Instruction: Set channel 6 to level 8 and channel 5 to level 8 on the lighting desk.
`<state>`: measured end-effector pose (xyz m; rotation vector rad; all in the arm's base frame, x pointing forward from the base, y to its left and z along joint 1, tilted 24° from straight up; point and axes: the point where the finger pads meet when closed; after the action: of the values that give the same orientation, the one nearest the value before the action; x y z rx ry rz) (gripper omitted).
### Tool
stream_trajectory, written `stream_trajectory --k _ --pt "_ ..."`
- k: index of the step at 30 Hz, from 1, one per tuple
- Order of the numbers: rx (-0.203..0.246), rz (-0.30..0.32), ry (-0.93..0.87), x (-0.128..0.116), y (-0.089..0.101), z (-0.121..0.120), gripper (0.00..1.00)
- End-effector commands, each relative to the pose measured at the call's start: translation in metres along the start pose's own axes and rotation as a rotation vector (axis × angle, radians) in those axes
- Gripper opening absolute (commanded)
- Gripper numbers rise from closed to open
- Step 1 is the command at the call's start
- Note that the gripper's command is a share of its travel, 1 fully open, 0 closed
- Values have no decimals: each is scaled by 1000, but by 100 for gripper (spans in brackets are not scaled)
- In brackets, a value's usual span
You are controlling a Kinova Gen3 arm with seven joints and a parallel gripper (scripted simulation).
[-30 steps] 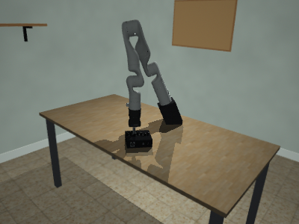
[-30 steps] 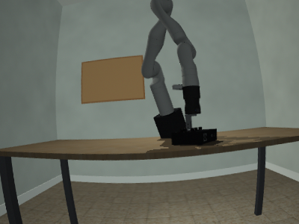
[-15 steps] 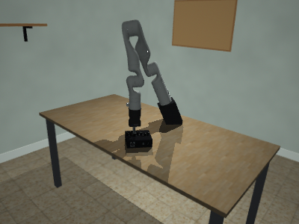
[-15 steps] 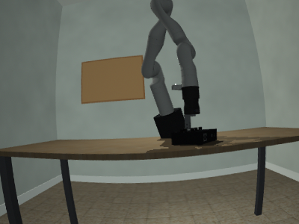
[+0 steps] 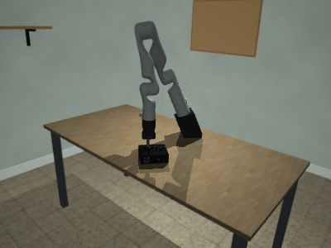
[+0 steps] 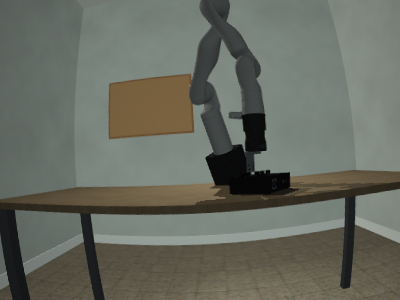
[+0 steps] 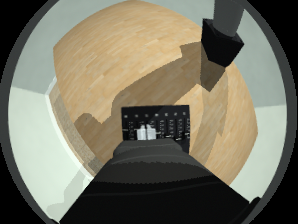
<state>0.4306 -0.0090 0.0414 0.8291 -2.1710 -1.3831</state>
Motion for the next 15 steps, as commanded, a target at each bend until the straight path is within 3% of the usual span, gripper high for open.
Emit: stream_trajectory --k 1,8,15 --pt "-3 -2 -7 -1 11 2 0" --pt "-3 -2 -7 0 30 2 0" --pt "-3 -2 -7 0 34 2 0"
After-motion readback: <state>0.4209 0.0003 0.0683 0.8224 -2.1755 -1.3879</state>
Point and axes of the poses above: the point where the finger pads meet when closed, its own y axis back along the fingers, its own z axis across the jaws, x = y × z, and after that the axes turned 2 degrees about y, right-handed
